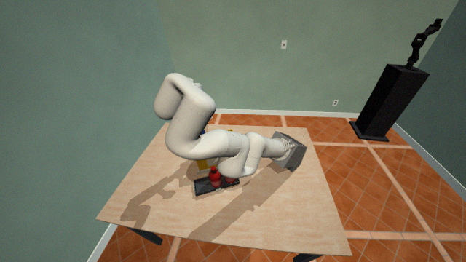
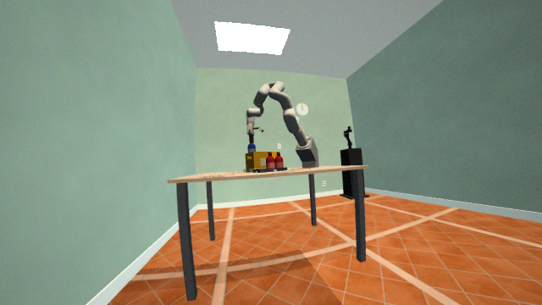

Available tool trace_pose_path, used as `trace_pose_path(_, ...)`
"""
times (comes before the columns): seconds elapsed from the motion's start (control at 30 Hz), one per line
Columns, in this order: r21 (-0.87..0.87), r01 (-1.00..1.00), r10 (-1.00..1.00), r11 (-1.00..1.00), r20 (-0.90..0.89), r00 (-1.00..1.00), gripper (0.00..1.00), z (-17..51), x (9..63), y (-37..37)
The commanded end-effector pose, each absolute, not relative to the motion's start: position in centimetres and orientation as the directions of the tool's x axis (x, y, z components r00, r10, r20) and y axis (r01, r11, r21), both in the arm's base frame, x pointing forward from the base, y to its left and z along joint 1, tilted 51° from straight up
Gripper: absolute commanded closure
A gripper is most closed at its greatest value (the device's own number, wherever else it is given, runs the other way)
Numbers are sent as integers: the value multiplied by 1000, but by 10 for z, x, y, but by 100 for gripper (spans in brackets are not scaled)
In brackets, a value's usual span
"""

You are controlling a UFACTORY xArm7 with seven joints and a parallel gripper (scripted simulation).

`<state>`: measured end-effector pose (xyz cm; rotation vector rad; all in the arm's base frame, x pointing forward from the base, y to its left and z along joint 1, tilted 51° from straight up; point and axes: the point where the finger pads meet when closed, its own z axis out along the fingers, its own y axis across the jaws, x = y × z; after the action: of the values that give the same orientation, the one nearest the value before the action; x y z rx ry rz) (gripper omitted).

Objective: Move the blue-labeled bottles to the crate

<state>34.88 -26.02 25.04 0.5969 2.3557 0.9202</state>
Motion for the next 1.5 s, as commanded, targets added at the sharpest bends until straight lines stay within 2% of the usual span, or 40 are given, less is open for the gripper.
trace_pose_path(0.0, 713, 205, 572, 670, -321, -755, 100, 252, 348, -262)
trace_pose_path(1.47, 713, 205, 572, 670, -321, -755, 100, 232, 368, -247)
